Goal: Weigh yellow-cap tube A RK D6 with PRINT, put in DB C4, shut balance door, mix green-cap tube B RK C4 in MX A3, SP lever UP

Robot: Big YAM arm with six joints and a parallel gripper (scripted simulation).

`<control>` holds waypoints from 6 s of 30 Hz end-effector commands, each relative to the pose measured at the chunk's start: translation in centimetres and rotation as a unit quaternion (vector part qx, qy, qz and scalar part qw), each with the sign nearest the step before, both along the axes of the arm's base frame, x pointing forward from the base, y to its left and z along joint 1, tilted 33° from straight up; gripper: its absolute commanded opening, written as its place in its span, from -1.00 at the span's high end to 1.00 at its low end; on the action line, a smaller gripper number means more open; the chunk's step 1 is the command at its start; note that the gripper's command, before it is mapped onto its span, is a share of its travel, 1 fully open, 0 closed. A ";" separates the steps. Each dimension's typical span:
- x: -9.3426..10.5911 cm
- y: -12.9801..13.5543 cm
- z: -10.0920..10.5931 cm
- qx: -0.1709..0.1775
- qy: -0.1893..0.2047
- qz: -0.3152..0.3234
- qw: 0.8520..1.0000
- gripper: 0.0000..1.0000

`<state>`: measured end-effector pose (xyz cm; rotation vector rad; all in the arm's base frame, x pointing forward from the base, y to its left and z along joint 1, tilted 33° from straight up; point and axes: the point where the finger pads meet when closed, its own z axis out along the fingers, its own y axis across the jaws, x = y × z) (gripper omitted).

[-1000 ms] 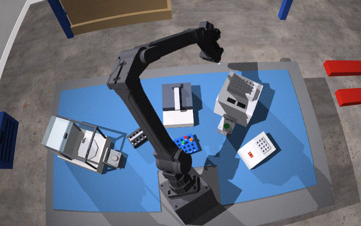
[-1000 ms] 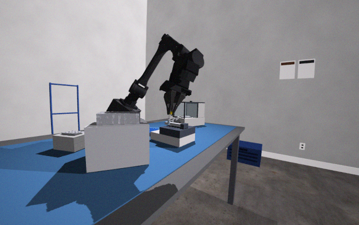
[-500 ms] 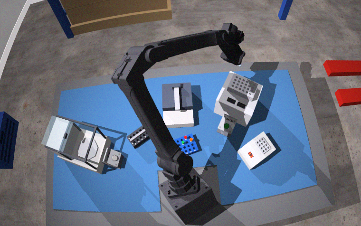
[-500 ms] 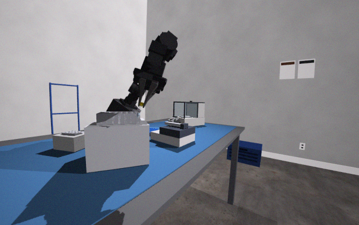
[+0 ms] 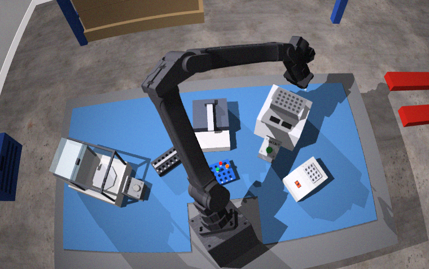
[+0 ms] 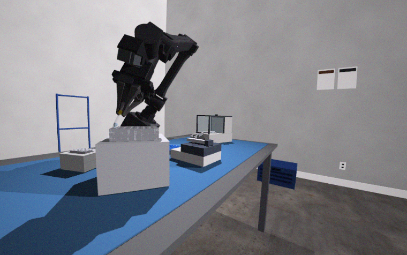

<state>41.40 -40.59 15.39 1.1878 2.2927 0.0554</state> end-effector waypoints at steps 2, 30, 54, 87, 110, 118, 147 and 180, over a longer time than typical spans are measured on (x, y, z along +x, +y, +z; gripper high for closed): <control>-3.3 -2.2 -2.5 0.017 0.021 -0.011 1.000 0.82; -16.0 -4.9 -13.2 0.117 0.049 -0.028 0.992 0.82; -25.8 0.8 -23.5 0.273 0.005 -0.015 0.962 0.82; -24.5 -0.2 -21.9 0.257 0.002 -0.010 0.966 0.82; -24.5 -0.2 -21.9 0.257 0.002 -0.010 0.966 0.82; -24.2 0.9 -21.6 0.261 0.004 -0.003 0.965 0.82; -24.3 0.1 -21.8 0.257 0.002 -0.010 0.966 0.82; -23.1 0.6 -23.9 0.258 0.002 -0.010 0.966 0.82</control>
